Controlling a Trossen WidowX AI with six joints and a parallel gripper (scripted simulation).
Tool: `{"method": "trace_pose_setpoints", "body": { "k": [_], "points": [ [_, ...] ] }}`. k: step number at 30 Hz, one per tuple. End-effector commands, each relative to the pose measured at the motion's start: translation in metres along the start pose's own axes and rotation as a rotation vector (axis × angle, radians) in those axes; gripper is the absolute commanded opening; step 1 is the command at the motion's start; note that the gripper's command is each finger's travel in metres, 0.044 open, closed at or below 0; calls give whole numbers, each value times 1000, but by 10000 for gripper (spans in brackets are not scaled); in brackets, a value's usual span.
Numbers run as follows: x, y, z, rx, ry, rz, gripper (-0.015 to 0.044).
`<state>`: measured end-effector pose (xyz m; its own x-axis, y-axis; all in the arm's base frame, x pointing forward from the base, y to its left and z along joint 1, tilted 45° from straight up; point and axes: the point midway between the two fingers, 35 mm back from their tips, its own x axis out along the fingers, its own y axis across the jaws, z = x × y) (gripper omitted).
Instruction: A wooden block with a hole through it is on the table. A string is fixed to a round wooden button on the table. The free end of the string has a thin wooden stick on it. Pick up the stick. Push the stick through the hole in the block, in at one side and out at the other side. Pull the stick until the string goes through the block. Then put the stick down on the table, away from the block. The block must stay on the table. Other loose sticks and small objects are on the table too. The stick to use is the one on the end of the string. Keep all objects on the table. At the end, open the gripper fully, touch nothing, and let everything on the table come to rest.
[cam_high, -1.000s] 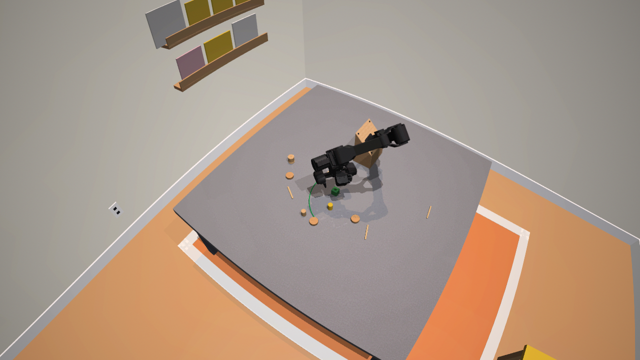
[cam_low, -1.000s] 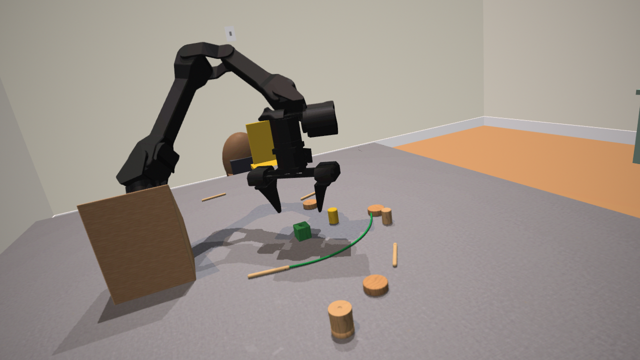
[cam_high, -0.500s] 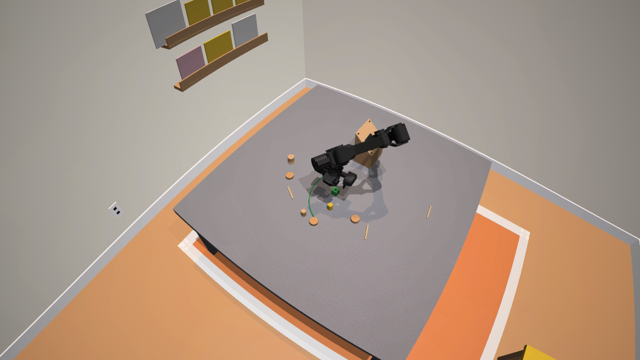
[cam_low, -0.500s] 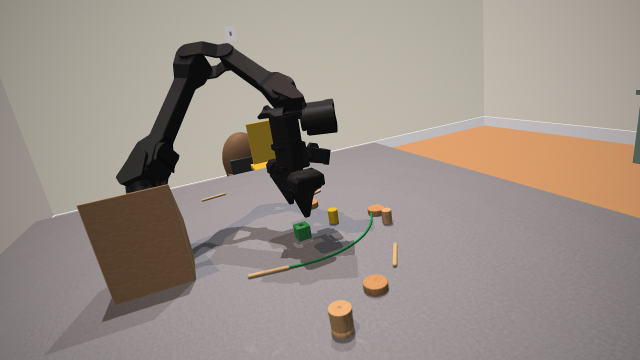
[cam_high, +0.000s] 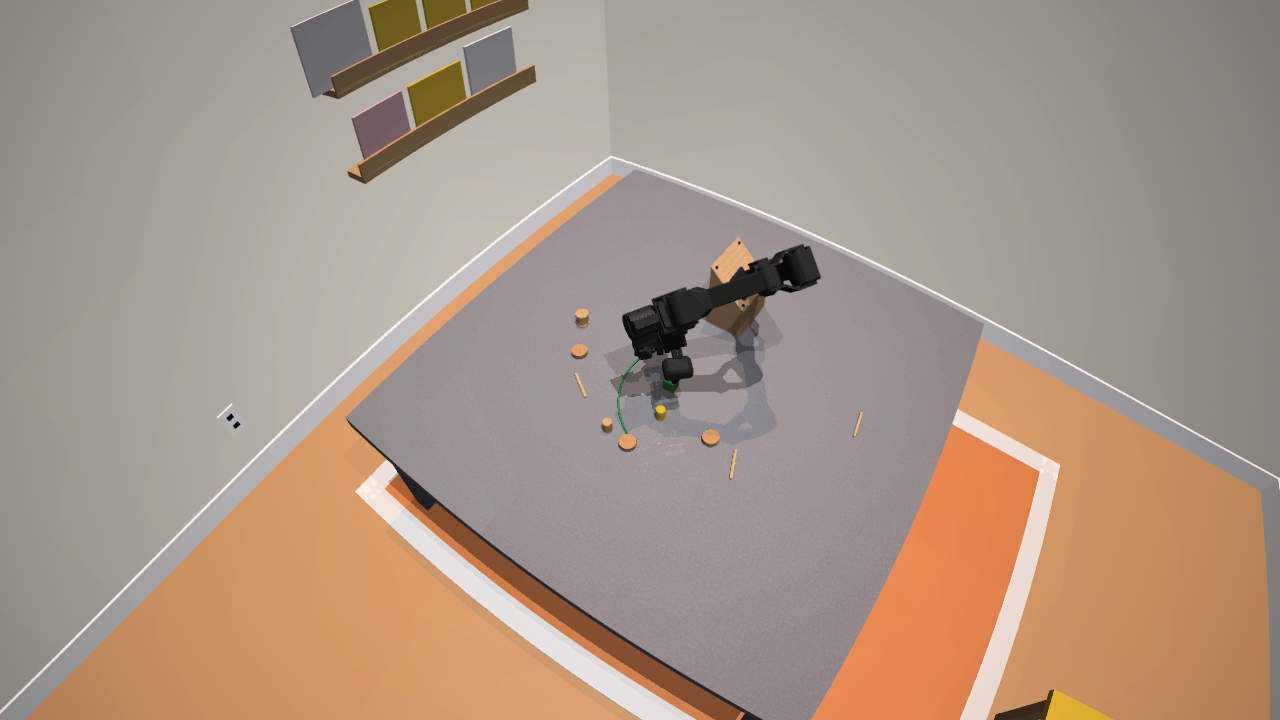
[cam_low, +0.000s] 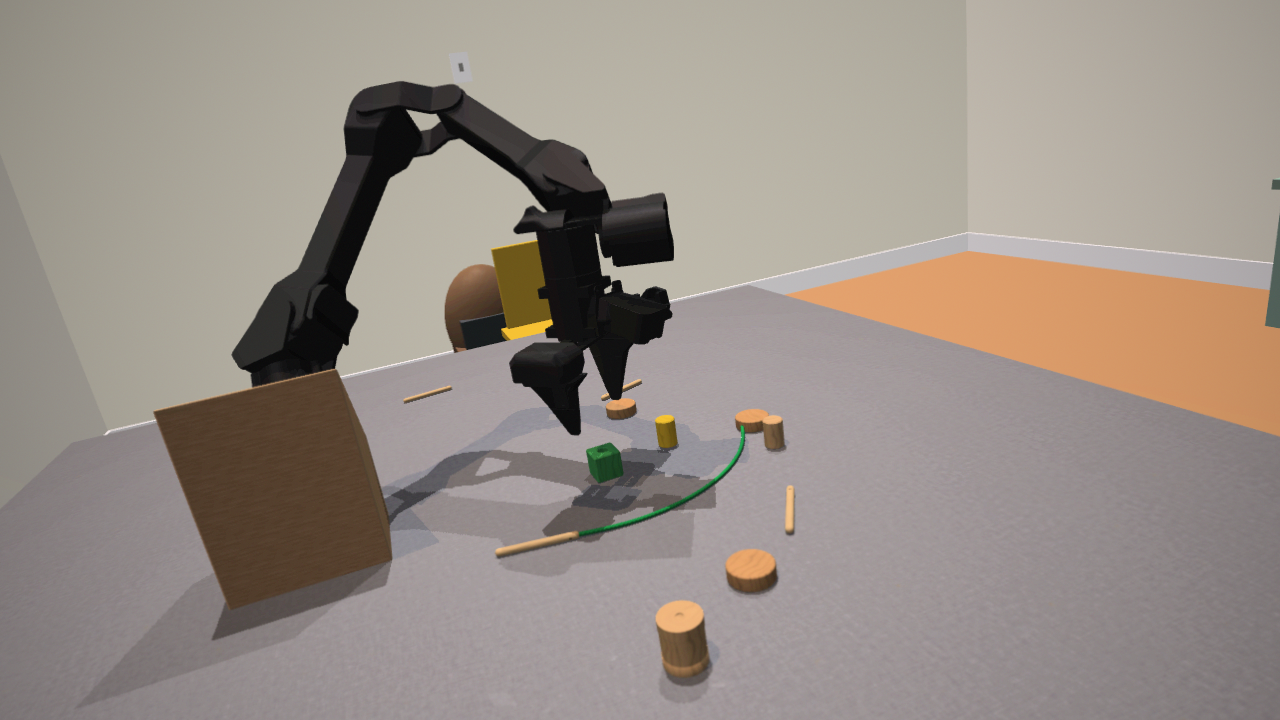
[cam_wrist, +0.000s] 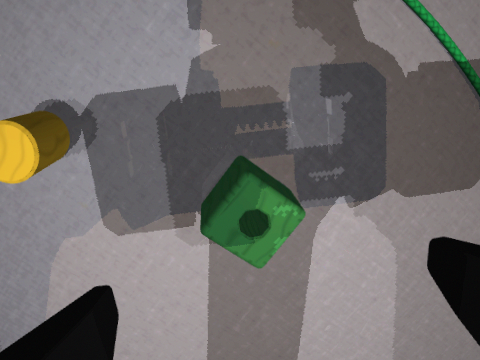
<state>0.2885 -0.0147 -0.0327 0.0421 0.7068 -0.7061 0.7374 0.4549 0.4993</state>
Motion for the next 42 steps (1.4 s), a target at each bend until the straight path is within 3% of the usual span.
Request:
{"method": "trace_pose_setpoints", "body": {
  "k": [1, 16, 24, 42],
  "points": [
    [-6, 1, 0, 743, -4, -2, 440],
    [-6, 1, 0, 743, -4, -2, 440],
    [-6, 1, 0, 743, -4, -2, 237],
    [7, 2, 1, 744, -5, -3, 237]
  ]
}}
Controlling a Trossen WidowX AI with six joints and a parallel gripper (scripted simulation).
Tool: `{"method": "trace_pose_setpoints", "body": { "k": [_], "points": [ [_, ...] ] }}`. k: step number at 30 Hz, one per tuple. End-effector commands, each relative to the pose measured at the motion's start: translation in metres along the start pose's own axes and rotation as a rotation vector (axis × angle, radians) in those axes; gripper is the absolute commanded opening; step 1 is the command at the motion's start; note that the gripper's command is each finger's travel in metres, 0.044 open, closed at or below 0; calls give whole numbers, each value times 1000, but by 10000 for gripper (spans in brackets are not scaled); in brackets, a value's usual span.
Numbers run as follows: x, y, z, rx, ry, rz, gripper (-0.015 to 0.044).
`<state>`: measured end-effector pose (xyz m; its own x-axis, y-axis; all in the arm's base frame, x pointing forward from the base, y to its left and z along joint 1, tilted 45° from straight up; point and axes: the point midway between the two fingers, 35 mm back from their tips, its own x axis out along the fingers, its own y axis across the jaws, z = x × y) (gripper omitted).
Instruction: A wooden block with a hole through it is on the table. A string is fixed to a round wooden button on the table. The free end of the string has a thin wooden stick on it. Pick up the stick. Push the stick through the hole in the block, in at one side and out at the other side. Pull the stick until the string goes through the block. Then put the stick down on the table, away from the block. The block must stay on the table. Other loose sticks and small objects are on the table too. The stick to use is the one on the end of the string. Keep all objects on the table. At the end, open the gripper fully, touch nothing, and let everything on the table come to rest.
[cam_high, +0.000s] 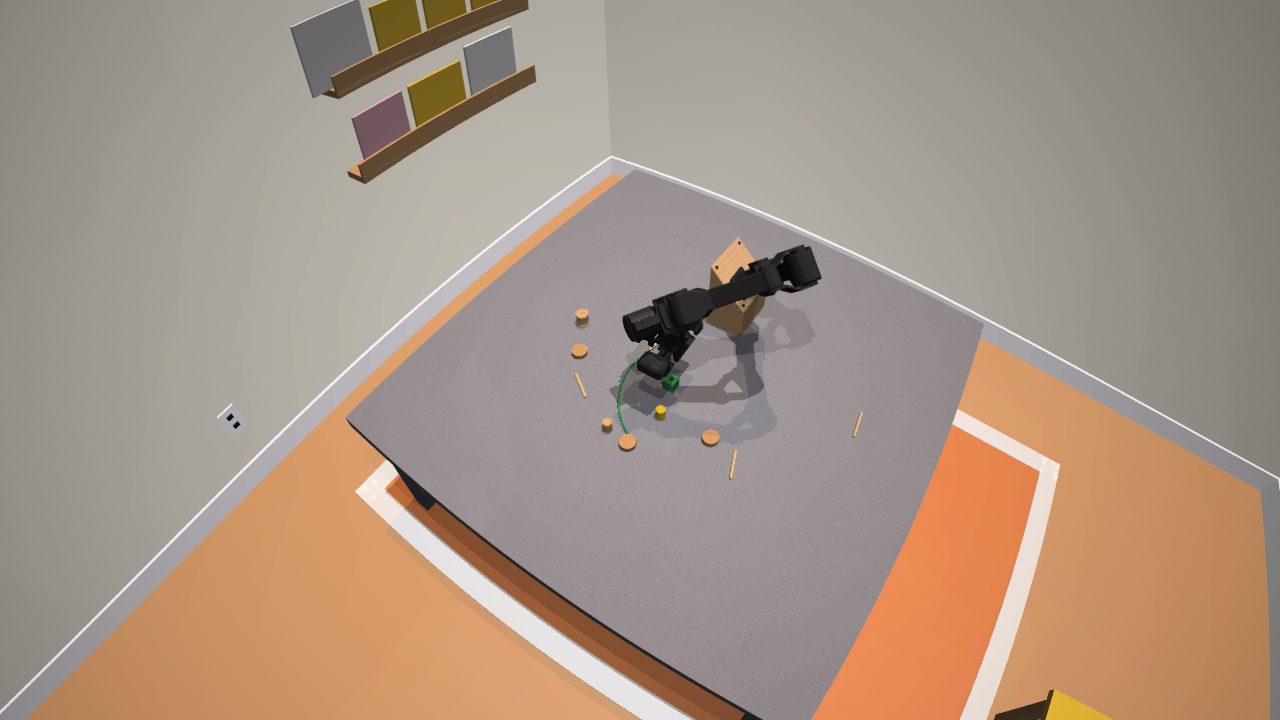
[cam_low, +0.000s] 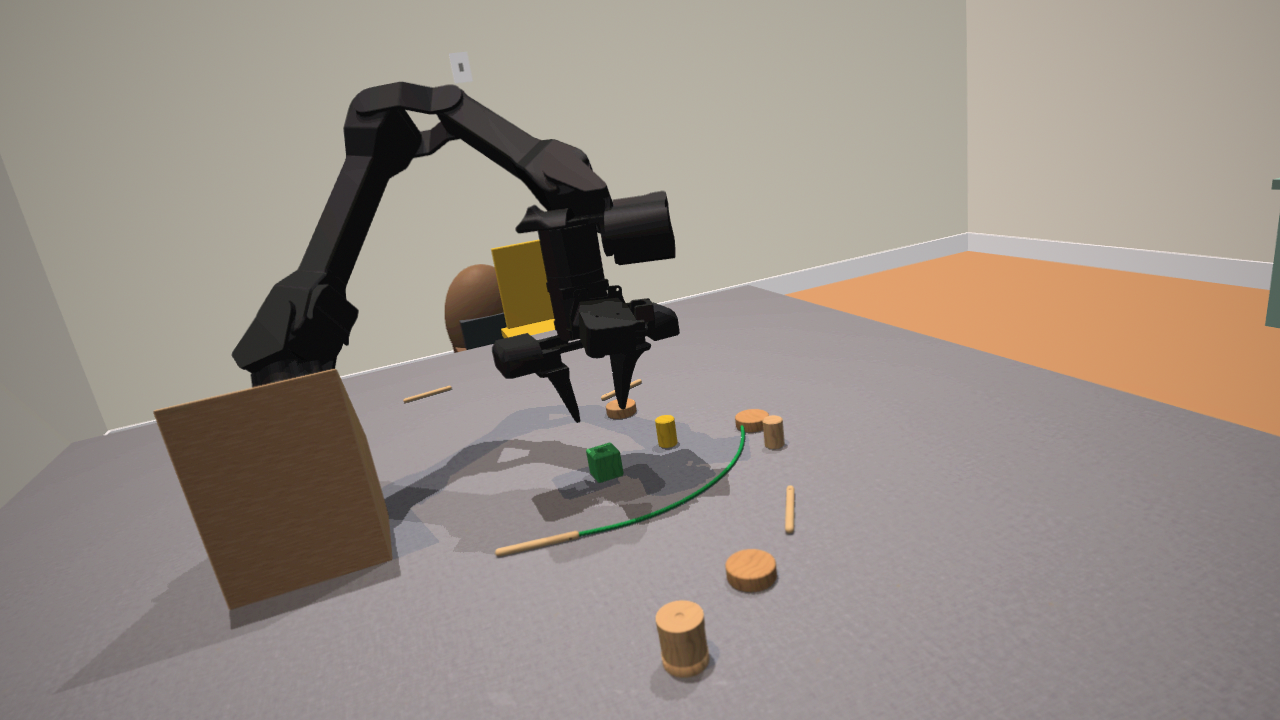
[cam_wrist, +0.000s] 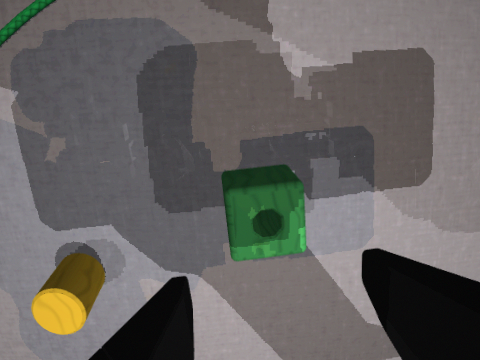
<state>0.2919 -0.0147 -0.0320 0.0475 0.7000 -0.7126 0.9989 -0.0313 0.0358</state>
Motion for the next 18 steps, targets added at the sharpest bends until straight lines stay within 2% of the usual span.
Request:
{"method": "trace_pose_setpoints", "body": {
  "k": [1, 18],
  "points": [
    [9, -2, 0, 6, 4, -6, 237],
    [37, -2, 0, 6, 5, -6, 237]
  ]
}}
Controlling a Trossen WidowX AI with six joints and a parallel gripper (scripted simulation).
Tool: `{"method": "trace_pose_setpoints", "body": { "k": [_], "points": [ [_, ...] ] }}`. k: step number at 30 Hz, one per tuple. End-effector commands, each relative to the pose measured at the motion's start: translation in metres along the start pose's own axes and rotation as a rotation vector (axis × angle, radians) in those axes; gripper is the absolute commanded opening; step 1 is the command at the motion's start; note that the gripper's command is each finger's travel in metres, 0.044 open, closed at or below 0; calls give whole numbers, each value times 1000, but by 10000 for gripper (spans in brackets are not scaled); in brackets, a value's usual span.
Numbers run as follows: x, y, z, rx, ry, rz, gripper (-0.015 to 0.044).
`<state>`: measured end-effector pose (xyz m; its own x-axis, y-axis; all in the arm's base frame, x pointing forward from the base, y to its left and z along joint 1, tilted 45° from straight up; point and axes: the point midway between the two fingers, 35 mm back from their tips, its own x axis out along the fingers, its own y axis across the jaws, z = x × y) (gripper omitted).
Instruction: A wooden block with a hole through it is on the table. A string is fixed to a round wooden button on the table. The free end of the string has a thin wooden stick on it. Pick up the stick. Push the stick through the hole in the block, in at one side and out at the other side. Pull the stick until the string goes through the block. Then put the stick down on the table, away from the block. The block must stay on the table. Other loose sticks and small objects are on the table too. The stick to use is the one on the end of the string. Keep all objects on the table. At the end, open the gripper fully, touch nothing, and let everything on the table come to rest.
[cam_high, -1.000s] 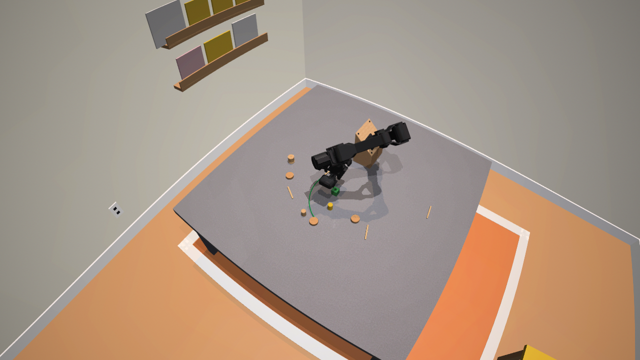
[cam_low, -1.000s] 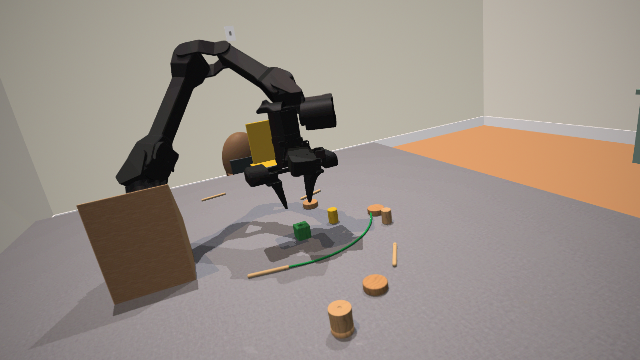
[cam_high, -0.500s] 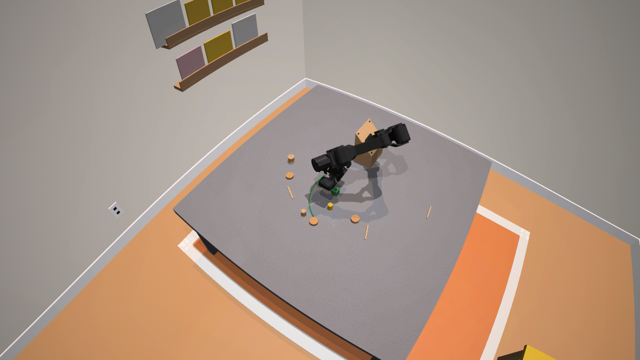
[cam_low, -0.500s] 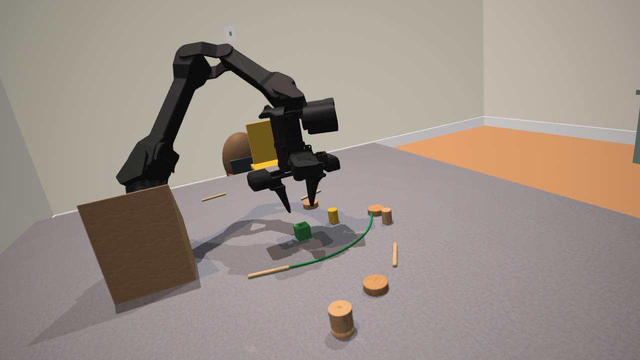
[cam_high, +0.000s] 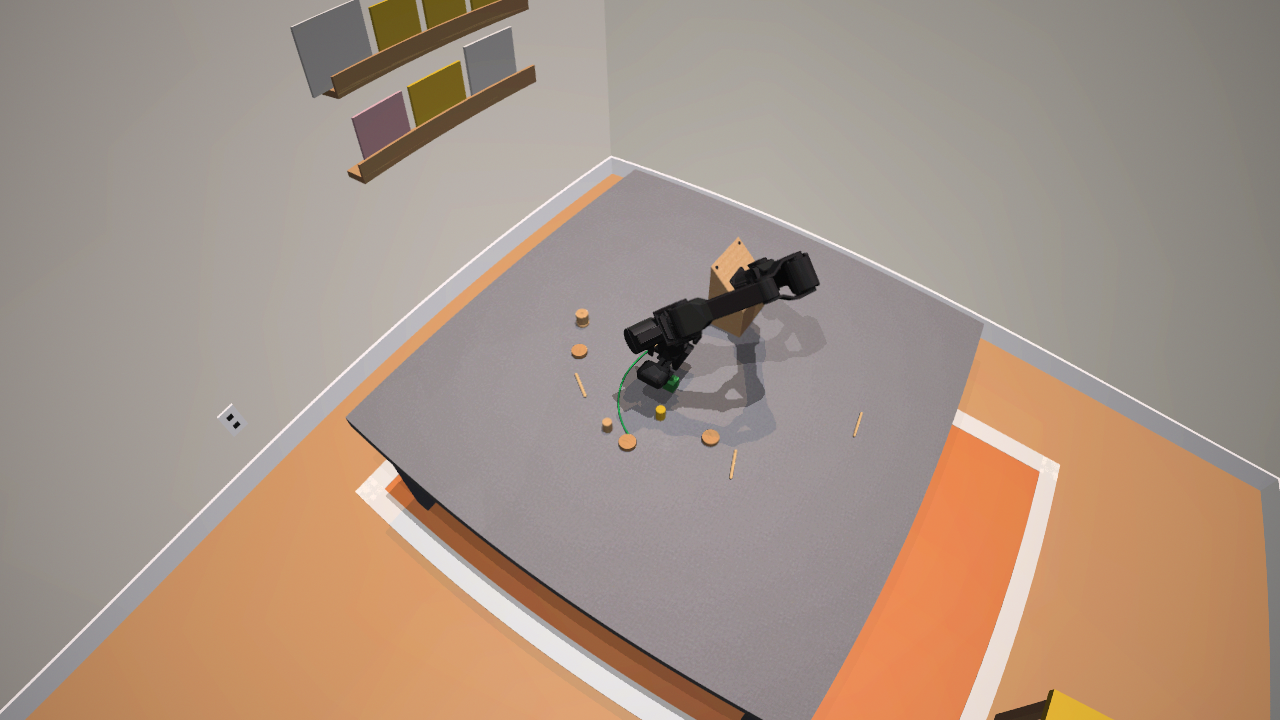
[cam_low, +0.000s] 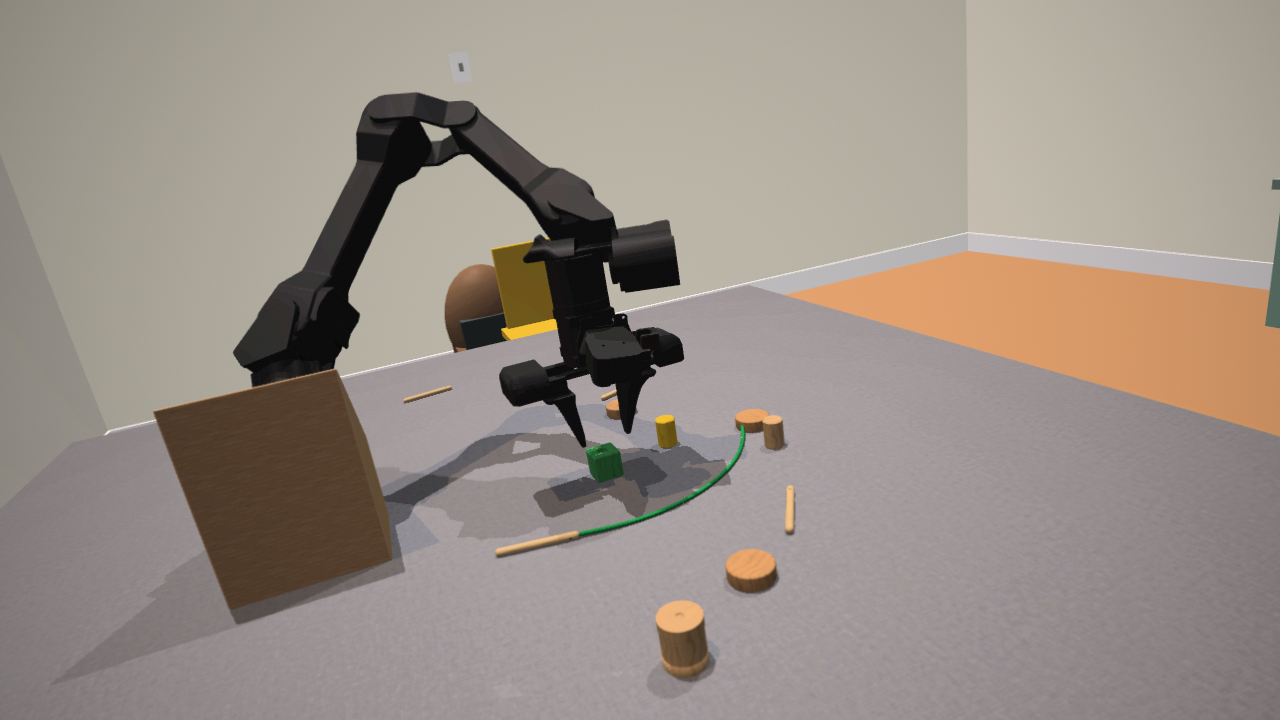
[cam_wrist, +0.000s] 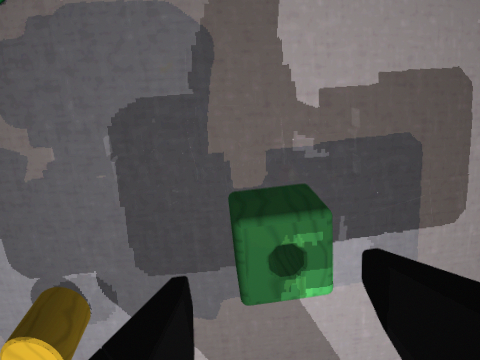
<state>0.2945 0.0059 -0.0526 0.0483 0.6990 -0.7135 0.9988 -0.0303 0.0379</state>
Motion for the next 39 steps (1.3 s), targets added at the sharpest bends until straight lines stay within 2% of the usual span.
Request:
{"method": "trace_pose_setpoints", "body": {
  "k": [1, 19, 25, 31, 33, 39],
  "points": [
    [9, -3, 0, 8, 6, -7, 237],
    [26, -5, -1, 8, 9, -7, 237],
    [24, -3, -1, 3, 5, -6, 79],
    [24, -3, -1, 3, 5, -6, 39],
    [24, -3, -1, 3, 5, -6, 0],
    [23, -3, -1, 3, 5, -6, 0]
  ]
}}
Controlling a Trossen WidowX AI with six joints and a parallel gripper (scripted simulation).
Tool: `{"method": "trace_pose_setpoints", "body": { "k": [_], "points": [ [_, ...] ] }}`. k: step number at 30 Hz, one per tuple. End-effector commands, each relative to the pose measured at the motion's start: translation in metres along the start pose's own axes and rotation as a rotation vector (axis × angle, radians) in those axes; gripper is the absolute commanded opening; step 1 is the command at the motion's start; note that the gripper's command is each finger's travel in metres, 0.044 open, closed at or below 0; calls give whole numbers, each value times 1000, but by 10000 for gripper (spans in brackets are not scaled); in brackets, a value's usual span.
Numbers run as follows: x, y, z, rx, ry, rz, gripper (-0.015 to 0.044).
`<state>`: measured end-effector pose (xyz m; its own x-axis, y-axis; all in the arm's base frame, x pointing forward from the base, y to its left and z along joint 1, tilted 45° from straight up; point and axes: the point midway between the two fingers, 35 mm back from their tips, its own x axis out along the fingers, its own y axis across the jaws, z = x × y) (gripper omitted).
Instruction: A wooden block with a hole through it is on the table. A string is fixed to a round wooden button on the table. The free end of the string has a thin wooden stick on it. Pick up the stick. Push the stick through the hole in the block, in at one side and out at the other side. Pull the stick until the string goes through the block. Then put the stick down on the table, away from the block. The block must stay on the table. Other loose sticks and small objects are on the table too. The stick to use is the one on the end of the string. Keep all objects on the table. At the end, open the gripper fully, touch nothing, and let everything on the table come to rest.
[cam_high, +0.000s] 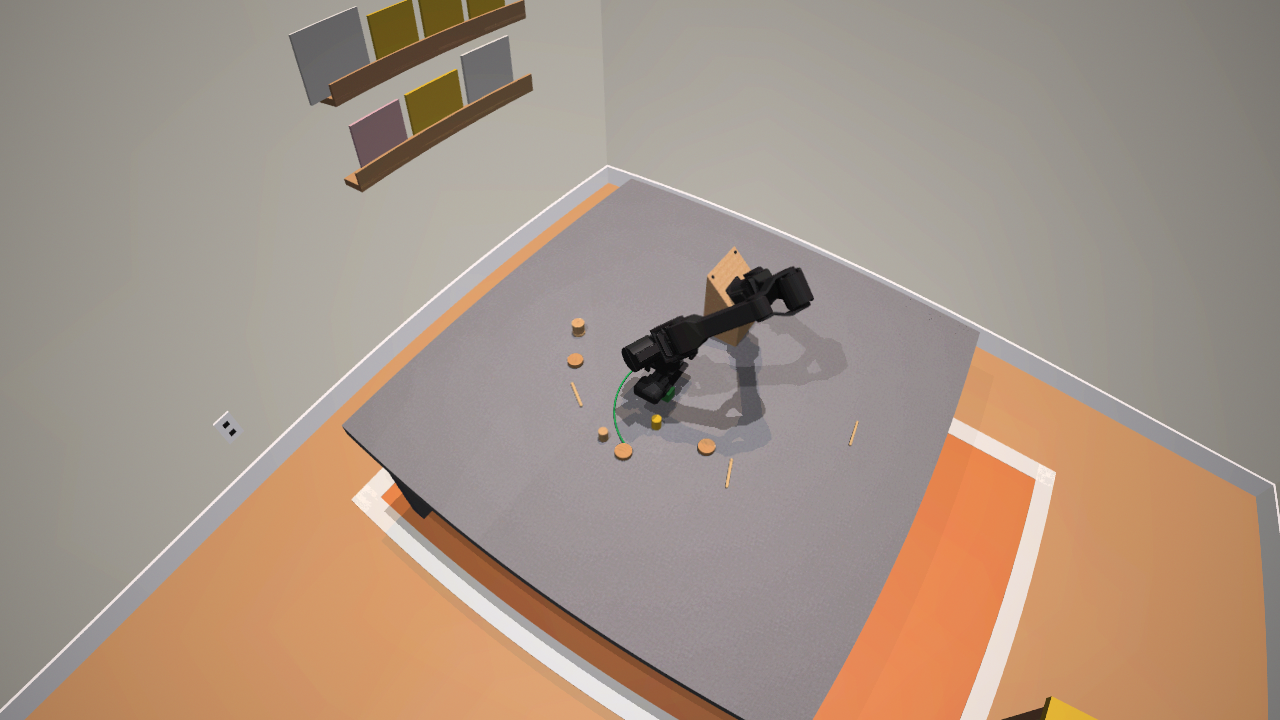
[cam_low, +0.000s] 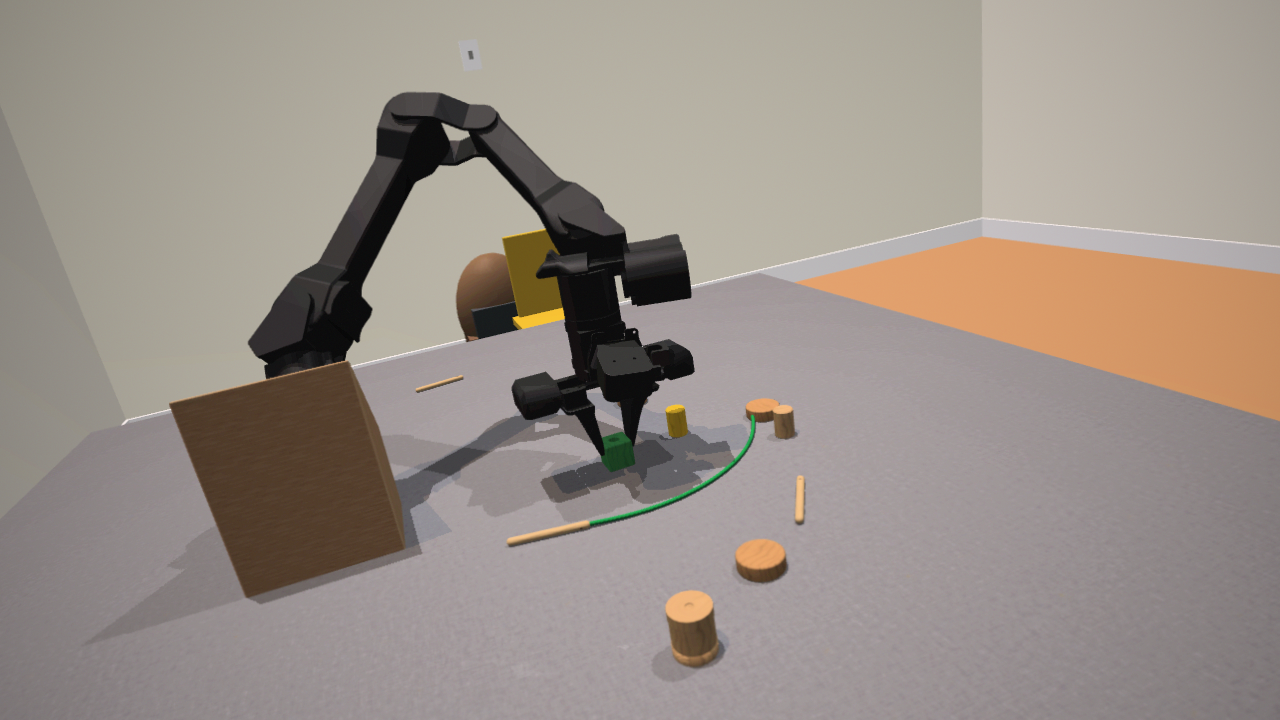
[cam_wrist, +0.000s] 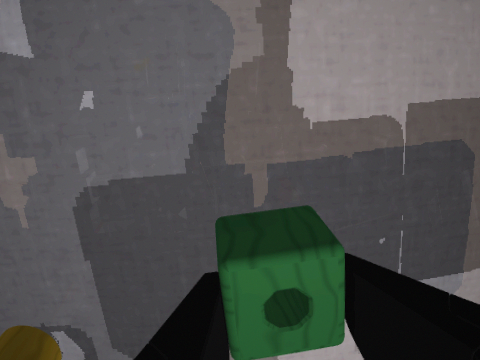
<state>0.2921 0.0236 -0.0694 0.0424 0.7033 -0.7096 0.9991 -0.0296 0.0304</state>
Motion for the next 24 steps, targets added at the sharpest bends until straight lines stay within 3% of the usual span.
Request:
{"method": "trace_pose_setpoints", "body": {
  "k": [1, 24],
  "points": [
    [-2, 0, 0, -1, -1, 0, 0],
    [-14, 0, -2, -1, -31, -4, 0]
  ]
}}
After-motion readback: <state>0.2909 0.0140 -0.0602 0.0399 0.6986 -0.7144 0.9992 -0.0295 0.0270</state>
